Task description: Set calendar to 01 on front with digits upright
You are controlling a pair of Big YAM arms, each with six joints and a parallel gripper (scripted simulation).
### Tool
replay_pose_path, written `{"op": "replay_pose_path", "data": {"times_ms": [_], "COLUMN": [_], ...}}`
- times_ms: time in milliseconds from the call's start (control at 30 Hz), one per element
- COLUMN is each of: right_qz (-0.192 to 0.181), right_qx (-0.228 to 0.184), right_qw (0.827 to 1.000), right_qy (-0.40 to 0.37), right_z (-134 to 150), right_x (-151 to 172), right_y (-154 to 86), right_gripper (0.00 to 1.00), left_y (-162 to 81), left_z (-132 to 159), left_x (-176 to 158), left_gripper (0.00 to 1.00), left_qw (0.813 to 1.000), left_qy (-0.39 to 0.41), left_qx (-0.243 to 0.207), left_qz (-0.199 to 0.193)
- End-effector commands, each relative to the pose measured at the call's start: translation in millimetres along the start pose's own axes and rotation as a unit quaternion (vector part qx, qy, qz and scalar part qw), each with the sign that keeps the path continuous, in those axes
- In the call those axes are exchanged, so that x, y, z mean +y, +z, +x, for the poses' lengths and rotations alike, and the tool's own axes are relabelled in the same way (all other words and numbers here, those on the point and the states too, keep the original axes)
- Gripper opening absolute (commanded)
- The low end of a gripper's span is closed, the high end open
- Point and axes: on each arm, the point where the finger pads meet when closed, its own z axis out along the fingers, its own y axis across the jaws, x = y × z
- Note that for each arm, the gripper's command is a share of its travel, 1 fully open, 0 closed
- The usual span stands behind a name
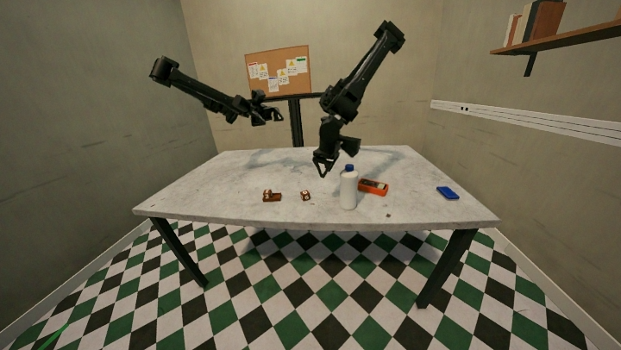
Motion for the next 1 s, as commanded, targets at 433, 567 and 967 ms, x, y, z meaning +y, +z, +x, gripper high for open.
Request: {"op": "replay_pose_path", "data": {"times_ms": [433, 567, 967], "right_qz": [0.077, 0.09, 0.12], "right_qx": [0.056, 0.07, 0.098], "right_qw": [0.995, 0.992, 0.986], "right_qy": [0.041, 0.046, 0.058], "right_z": [1, 11, 17], "right_x": [-43, -52, -64], "right_y": [-81, -88, -128], "right_gripper": [1.0, 1.0, 1.0], "left_y": [30, 30, 48], "left_z": [53, 65, 114], "left_x": [-44, -50, -72], "left_gripper": [0.55, 0.55, 0.55], "left_qw": [0.928, 0.91, 0.761], "left_qy": [0.371, 0.415, 0.648], "left_qx": [-0.01, -0.01, -0.018], "left_qz": [0.0, 0.003, -0.004]}}
